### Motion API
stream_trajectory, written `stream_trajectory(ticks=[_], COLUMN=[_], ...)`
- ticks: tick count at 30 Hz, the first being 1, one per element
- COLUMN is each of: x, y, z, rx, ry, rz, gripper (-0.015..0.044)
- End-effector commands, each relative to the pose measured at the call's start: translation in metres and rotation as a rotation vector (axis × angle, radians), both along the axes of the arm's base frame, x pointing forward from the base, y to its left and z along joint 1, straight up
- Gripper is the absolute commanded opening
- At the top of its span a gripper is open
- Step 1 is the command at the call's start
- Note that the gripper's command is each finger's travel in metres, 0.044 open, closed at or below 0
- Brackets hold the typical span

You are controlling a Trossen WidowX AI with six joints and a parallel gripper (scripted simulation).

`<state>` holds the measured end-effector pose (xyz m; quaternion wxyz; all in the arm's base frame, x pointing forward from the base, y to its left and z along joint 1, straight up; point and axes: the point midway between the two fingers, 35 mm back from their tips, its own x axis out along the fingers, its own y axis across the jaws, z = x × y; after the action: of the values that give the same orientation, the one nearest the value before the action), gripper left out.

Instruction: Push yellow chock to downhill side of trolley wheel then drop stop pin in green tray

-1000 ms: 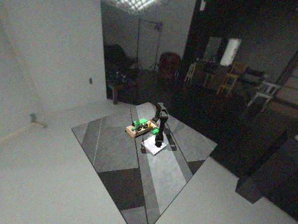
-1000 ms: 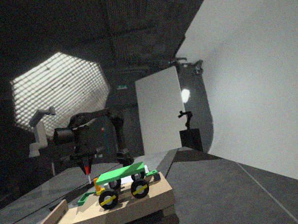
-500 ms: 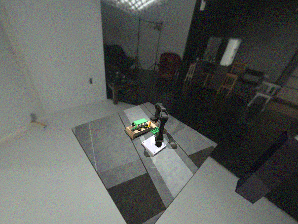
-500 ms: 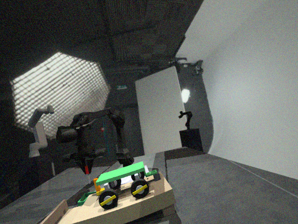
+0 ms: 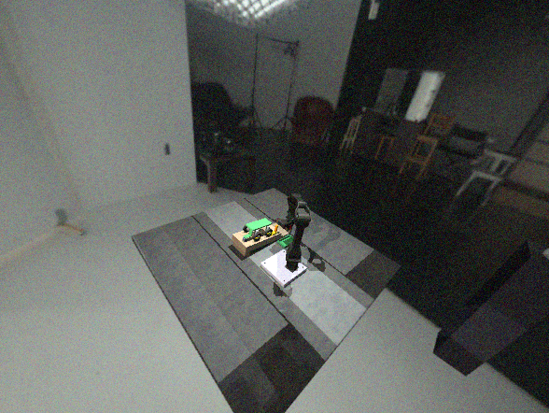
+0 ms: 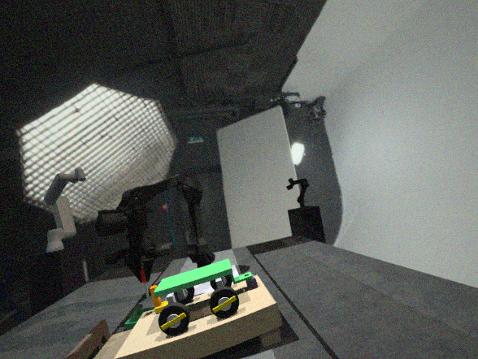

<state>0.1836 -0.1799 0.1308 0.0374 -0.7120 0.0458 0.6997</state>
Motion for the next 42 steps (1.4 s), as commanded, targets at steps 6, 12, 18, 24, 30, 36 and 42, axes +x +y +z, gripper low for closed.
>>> stream_trajectory(ticks=[6,12,18,24,30,36,42], x=[-0.002,-0.002,-0.002,-0.003,-0.004,-0.003,-0.002], y=[-0.002,-0.007,-0.018,-0.028,-0.029,-0.025,-0.021], z=[-0.009,-0.024,-0.044,-0.061,-0.063,-0.064,-0.065], rx=[-0.078,-0.158,-0.182,-0.183,-0.183,-0.183,-0.182], ry=[0.007,0.012,0.014,0.014,0.014,0.014,0.014], rz=[0.002,0.000,-0.001,-0.001,-0.001,-0.001,-0.001], gripper=[0.0000,0.0000,0.0000,0.0000,0.0053,0.0190,0.0190])
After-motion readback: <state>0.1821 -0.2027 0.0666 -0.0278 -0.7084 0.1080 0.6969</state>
